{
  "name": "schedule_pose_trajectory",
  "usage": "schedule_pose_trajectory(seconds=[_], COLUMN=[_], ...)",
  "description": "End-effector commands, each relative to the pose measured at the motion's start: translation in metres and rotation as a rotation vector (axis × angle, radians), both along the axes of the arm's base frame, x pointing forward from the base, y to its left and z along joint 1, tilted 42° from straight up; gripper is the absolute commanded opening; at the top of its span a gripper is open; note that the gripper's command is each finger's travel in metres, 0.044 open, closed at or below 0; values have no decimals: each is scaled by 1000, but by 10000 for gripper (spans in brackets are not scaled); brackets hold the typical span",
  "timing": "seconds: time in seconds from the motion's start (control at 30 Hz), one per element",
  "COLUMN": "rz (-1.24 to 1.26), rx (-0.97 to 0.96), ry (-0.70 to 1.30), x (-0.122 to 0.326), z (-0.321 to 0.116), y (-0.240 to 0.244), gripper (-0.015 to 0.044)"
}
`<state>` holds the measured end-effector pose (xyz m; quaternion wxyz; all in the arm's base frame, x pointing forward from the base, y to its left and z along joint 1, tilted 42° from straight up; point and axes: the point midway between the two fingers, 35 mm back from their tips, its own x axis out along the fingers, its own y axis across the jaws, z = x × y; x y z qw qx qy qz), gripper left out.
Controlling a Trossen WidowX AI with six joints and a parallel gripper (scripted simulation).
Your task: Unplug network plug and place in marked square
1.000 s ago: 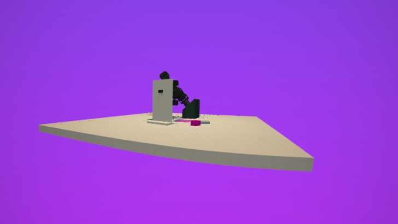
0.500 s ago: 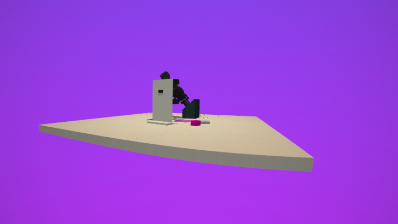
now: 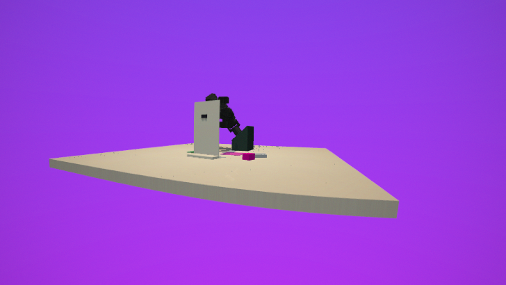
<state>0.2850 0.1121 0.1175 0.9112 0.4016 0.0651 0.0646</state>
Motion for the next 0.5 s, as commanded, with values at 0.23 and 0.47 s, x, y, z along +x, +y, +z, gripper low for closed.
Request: schedule_pose_trajectory(seconds=[0.23, 0.47], rz=[-8, -22], rx=[12, 13], ry=[-22, 31], x=[-11, -11], z=[15, 6], y=[9, 11], gripper=[0, 0])
